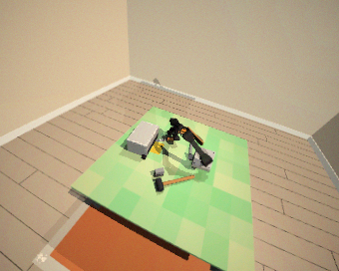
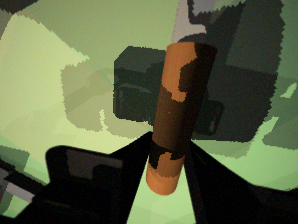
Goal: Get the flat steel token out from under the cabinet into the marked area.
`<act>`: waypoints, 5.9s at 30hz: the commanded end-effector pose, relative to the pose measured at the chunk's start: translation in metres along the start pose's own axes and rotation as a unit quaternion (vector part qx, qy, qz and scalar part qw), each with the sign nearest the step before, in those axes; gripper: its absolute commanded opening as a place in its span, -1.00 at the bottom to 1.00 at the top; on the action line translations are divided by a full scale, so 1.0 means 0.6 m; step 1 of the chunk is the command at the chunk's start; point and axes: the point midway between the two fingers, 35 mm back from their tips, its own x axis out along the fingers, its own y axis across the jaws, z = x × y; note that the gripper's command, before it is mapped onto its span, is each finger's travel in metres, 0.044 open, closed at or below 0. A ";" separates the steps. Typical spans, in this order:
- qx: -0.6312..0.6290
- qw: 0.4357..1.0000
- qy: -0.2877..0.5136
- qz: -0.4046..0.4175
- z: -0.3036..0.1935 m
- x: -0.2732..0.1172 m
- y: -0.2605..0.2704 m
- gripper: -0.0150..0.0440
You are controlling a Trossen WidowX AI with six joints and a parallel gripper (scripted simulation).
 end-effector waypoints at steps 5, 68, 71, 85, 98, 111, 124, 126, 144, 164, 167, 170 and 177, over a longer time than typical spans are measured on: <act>-0.001 1.000 -0.001 -0.001 0.027 0.000 -0.001 -0.49; 0.000 1.000 -0.001 0.001 0.028 0.003 0.085 -0.49; 0.000 1.000 -0.001 0.001 0.028 0.004 0.090 -0.49; 0.000 1.000 -0.001 0.001 0.028 0.004 0.113 -0.49; 0.000 1.000 -0.001 0.002 0.027 0.004 0.133 -0.49; 0.000 1.000 0.000 0.001 -0.009 0.004 0.130 -0.49; 0.001 1.000 0.001 0.001 -0.055 0.004 0.126 -0.49; 0.001 1.000 0.001 0.001 -0.062 0.004 0.125 -0.49; 0.002 1.000 0.001 -0.001 -0.102 0.002 0.119 -0.49; 0.003 1.000 0.002 -0.001 -0.145 -0.003 0.117 -0.49; 0.003 1.000 0.002 -0.001 -0.152 -0.004 0.117 -0.49; 0.003 1.000 0.002 -0.001 -0.160 -0.004 0.117 -0.49; 0.003 1.000 0.003 -0.001 -0.176 -0.005 0.117 -0.49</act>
